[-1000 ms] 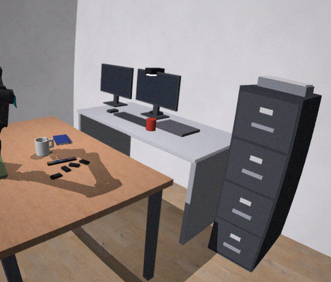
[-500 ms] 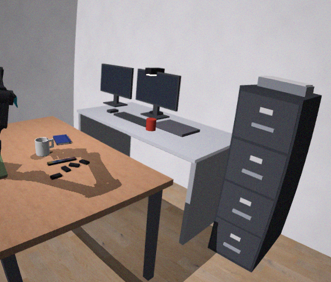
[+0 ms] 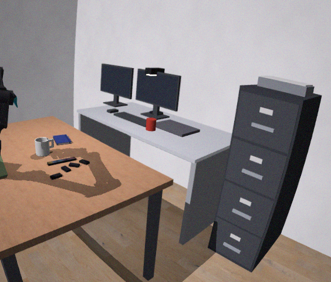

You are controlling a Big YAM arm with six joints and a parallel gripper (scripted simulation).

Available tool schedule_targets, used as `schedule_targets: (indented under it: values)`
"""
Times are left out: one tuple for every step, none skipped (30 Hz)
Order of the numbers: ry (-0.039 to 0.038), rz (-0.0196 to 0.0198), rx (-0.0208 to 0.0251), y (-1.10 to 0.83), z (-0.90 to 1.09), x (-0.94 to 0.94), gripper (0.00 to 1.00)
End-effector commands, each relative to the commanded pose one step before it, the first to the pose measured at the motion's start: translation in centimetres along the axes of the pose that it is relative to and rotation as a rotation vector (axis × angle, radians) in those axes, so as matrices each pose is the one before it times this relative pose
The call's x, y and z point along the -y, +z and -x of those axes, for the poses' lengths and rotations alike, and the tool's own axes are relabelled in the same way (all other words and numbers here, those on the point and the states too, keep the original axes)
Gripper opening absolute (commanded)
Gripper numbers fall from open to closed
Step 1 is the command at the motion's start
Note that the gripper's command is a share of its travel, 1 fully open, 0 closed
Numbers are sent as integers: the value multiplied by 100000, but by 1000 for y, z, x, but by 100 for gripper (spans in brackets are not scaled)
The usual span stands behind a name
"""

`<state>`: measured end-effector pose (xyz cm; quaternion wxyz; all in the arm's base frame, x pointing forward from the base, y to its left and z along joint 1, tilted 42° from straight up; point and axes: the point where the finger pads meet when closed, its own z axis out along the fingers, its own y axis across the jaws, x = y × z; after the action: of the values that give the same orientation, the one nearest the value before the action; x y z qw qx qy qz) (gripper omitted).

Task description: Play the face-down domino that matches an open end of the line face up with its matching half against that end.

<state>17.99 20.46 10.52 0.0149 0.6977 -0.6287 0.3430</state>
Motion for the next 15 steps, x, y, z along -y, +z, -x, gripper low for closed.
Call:
schedule_targets:
  values:
    - [5310,-1564,5029,-1482,1249,1623,100]
    - [625,-166,560,-150,154,174,100]
    - [625,-166,560,-148,156,174,100]
    - [0,0,0,0,0,0,100]
    - [0,0,0,0,0,0,100]
    - [0,0,0,0,0,0,100]
    - [0,0,0,0,0,0,100]
    - [0,0,0,0,0,0,100]
    - [0,0,0,0,0,0,100]
    - [0,0,0,0,0,0,100]
    - [-2968,2090,-3859,1421,-1307,-1168,100]
    - [3189,472,1775,-73,251,567,100]
    - [3189,472,1775,-71,270,558,100]
    - [3189,472,1775,-68,289,549,100]
    - [3189,472,1775,-66,308,539,100]
